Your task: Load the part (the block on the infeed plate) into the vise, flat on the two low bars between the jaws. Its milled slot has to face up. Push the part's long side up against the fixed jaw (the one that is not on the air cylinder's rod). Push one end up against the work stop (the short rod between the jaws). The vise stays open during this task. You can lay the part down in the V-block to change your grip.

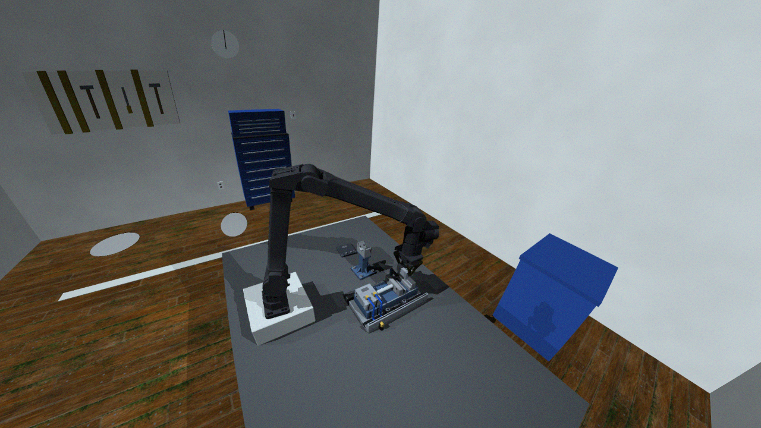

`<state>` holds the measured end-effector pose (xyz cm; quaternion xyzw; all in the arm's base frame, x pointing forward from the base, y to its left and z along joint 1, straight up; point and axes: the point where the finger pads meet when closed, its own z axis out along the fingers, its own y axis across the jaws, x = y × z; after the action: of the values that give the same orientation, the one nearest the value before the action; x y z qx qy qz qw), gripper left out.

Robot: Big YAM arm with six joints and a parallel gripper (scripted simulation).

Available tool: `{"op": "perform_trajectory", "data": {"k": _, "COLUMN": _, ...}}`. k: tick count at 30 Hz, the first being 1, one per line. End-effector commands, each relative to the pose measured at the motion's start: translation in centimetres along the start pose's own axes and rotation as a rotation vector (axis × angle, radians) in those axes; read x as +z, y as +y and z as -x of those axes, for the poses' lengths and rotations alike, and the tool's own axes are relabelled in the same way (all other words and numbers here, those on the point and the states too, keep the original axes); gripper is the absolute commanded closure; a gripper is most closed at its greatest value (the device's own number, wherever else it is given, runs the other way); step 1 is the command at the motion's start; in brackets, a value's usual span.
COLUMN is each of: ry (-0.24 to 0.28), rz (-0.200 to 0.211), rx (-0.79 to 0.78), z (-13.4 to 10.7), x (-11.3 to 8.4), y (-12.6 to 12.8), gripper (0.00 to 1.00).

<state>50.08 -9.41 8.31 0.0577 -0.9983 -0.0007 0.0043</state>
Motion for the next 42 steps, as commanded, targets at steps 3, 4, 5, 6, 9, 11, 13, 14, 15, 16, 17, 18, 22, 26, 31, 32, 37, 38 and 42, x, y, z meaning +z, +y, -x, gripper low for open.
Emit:
{"op": "perform_trajectory", "data": {"k": 3, "ry": -0.009, "rz": -0.005, "rx": 0.018, "z": 0.5, "x": 0.8, "y": -0.5, "gripper": 1.00}}
{"op": "perform_trajectory", "data": {"k": 4, "ry": -0.071, "rz": -0.023, "rx": 0.018, "z": 1.8, "x": -1.8, "y": -0.9, "gripper": 1.00}}
{"op": "perform_trajectory", "data": {"k": 5, "ry": -0.047, "rz": -0.016, "rx": 0.018, "z": 1.2, "x": -0.6, "y": -0.8, "gripper": 1.00}}
{"op": "perform_trajectory", "data": {"k": 6, "ry": -0.022, "rz": -0.009, "rx": 0.018, "z": 0.6, "x": 0.7, "y": -0.6, "gripper": 1.00}}
{"op": "perform_trajectory", "data": {"k": 9, "ry": -0.007, "rz": -0.004, "rx": 0.018, "z": 0.4, "x": 1.8, "y": -0.5, "gripper": 1.00}}
{"op": "perform_trajectory", "data": {"k": 11, "ry": -0.021, "rz": -0.008, "rx": 0.018, "z": 1.0, "x": 1.5, "y": -0.7, "gripper": 1.00}}
{"op": "perform_trajectory", "data": {"k": 13, "ry": -0.015, "rz": -0.006, "rx": 0.018, "z": 0.7, "x": 2.0, "y": -0.6, "gripper": 1.00}}
{"op": "perform_trajectory", "data": {"k": 14, "ry": -0.007, "rz": -0.004, "rx": 0.017, "z": 0.4, "x": 2.3, "y": -0.5, "gripper": 1.00}}
{"op": "perform_trajectory", "data": {"k": 15, "ry": -0.015, "rz": -0.006, "rx": 0.017, "z": 0.5, "x": 2.1, "y": -0.5, "gripper": 1.00}}
{"op": "perform_trajectory", "data": {"k": 16, "ry": -0.029, "rz": -0.011, "rx": 0.017, "z": 1.1, "x": 1.6, "y": -0.7, "gripper": 1.00}}
{"op": "perform_trajectory", "data": {"k": 17, "ry": -0.037, "rz": -0.013, "rx": 0.017, "z": 1.4, "x": 1.4, "y": -0.8, "gripper": 1.00}}
{"op": "perform_trajectory", "data": {"k": 18, "ry": -0.034, "rz": -0.012, "rx": 0.017, "z": 1.2, "x": 1.5, "y": -0.7, "gripper": 1.00}}
{"op": "perform_trajectory", "data": {"k": 22, "ry": -0.015, "rz": -0.006, "rx": 0.017, "z": 0.6, "x": 2.5, "y": -0.5, "gripper": 1.00}}
{"op": "perform_trajectory", "data": {"k": 26, "ry": -0.015, "rz": -0.006, "rx": 0.017, "z": 0.7, "x": 2.6, "y": -0.6, "gripper": 1.00}}
{"op": "perform_trajectory", "data": {"k": 31, "ry": -0.027, "rz": -0.010, "rx": 0.017, "z": 1.1, "x": 2.2, "y": -0.7, "gripper": 1.00}}
{"op": "perform_trajectory", "data": {"k": 32, "ry": -0.026, "rz": -0.010, "rx": 0.017, "z": 1.1, "x": 2.3, "y": -0.7, "gripper": 1.00}}
{"op": "perform_trajectory", "data": {"k": 37, "ry": -0.025, "rz": -0.009, "rx": 0.017, "z": 1.0, "x": 2.3, "y": -0.6, "gripper": 1.00}}
{"op": "perform_trajectory", "data": {"k": 38, "ry": -0.025, "rz": -0.009, "rx": 0.017, "z": 1.0, "x": 2.3, "y": -0.6, "gripper": 1.00}}
{"op": "perform_trajectory", "data": {"k": 42, "ry": -0.025, "rz": -0.009, "rx": 0.017, "z": 1.0, "x": 2.3, "y": -0.6, "gripper": 1.00}}
